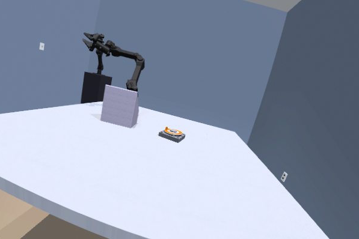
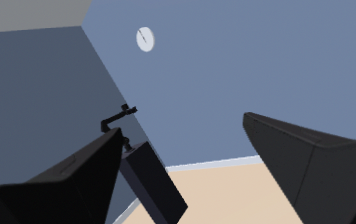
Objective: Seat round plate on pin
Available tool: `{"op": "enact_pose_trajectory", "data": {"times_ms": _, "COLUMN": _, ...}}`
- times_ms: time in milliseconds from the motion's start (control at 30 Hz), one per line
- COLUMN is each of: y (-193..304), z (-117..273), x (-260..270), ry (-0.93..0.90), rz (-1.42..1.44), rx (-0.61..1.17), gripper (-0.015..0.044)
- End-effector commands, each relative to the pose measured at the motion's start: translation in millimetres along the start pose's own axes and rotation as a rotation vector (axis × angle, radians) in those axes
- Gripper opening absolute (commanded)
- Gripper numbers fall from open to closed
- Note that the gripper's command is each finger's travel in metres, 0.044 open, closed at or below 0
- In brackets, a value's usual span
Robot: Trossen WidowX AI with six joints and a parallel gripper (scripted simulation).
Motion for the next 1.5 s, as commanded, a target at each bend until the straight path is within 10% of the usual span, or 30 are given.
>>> {"op": "enact_pose_trajectory", "data": {"times_ms": 0, "y": 0.0, "z": -1.0, "x": 2.2, "ry": -0.005, "rz": -0.006, "rx": 0.002, "gripper": 0.0374}}
{"op": "enact_pose_trajectory", "data": {"times_ms": 467, "y": 24.9, "z": -75.2, "x": 187.9, "ry": -0.522, "rz": -0.095, "rx": 0.154, "gripper": 0.0006}}
{"op": "enact_pose_trajectory", "data": {"times_ms": 1100, "y": 50.9, "z": -26.1, "x": 433.4, "ry": -1.148, "rz": 0.042, "rx": 0.342, "gripper": 0.0}}
{"op": "enact_pose_trajectory", "data": {"times_ms": 1467, "y": 89.9, "z": 78.2, "x": 558.7, "ry": -1.531, "rz": 0.237, "rx": 0.525, "gripper": 0.0}}
Point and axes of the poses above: the point midway between the two fingers, 35 mm back from their tips, its own z axis back along the fingers, its own x axis across the jaws, y = z × x, the point moved 9 cm from there along z, back along the fingers, and after that the axes turned 3 degrees about z, right-handed, at the moved point
